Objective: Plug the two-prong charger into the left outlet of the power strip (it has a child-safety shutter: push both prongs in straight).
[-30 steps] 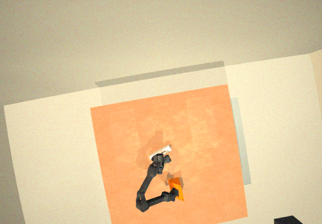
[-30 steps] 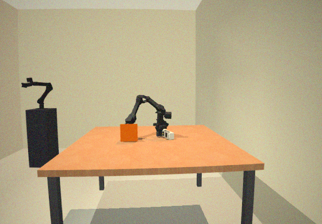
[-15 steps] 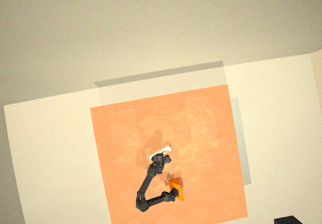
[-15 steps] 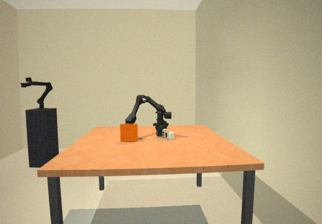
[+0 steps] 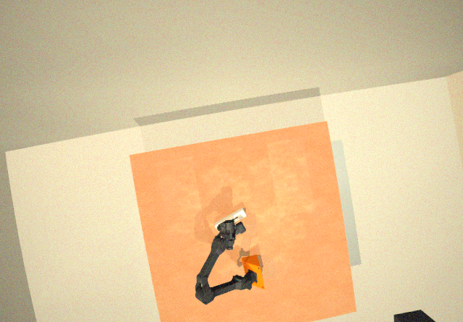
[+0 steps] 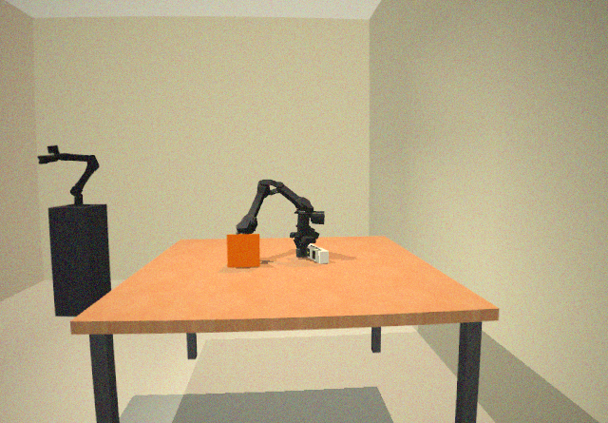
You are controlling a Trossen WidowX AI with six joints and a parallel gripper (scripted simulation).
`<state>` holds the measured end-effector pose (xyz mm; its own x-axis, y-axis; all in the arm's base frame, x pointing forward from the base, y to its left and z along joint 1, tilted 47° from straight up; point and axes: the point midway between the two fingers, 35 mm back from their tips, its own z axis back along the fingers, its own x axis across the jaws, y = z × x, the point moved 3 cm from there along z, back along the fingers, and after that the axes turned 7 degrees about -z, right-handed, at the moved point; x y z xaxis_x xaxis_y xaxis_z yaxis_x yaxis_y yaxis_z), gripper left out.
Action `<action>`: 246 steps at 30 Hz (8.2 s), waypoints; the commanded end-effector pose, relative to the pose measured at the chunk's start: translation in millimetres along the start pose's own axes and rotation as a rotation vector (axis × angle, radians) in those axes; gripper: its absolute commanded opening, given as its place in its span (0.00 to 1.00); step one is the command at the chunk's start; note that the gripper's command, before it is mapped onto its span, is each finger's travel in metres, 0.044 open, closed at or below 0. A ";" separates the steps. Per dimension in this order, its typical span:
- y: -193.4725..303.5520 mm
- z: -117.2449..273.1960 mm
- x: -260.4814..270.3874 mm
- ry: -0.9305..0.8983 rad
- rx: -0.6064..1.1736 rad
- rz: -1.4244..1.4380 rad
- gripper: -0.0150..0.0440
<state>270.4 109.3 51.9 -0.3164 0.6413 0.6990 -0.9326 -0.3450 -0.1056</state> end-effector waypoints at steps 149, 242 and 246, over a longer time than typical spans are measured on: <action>-20.3 5.5 3.1 -0.005 0.001 -0.008 0.25; 21.9 0.0 -3.8 -0.004 0.003 -0.010 1.00; 26.7 -0.4 -4.5 -0.004 0.003 -0.010 1.00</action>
<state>250.6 99.0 45.3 -0.2965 0.6429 0.7062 -0.9376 -0.3365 -0.0873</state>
